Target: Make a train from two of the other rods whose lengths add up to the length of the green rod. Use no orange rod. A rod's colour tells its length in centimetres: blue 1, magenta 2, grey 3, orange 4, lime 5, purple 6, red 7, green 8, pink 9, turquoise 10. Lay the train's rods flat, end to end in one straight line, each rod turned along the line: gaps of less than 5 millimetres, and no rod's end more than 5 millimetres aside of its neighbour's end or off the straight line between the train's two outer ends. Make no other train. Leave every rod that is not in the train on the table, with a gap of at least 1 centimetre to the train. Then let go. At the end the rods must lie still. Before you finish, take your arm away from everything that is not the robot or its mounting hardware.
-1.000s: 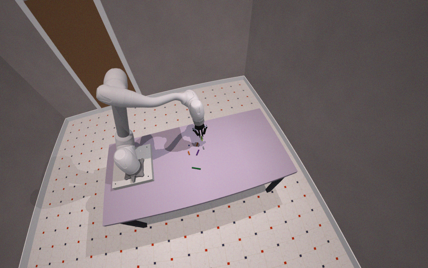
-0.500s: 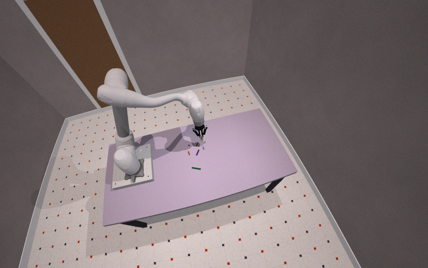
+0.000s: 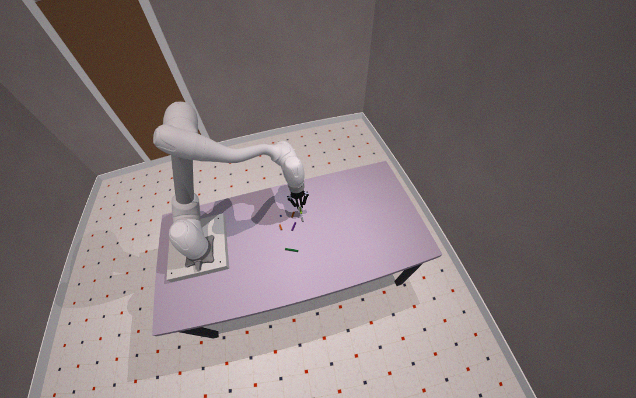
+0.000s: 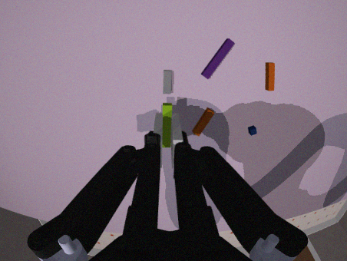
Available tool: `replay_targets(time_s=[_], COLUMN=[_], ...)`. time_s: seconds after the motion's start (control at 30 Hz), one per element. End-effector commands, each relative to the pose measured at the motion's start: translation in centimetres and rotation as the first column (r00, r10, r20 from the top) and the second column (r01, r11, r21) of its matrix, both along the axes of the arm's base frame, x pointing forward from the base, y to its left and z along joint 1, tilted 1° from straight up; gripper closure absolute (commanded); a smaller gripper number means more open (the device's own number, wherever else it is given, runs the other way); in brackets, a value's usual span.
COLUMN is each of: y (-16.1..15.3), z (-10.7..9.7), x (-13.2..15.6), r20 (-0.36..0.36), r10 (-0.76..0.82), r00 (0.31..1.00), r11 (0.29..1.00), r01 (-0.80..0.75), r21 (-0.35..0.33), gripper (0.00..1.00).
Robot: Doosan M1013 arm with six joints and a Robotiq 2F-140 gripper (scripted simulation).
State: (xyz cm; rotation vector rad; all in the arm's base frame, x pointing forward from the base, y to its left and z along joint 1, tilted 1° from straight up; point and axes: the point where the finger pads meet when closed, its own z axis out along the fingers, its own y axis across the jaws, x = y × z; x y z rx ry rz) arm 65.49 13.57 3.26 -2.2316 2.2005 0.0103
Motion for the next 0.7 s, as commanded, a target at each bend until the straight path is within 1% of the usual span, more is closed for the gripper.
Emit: replay_targets(time_s=[0.0, 0.13, 0.23, 0.67], y=[0.0, 0.0, 0.0, 0.0], z=[-1.5, -2.6, -3.1, -3.3], x=[0.0, 0.0, 0.0, 0.0], r20=[0.000, 0.000, 0.000, 0.000], r10=[0.000, 0.000, 0.000, 0.000], r00=[1.000, 1.000, 1.000, 1.000], r11=[1.000, 1.000, 1.000, 1.000], r01=[0.000, 0.000, 0.000, 0.000], r21=[0.000, 0.000, 0.000, 0.000], gripper=[0.97, 0.97, 0.97, 0.97])
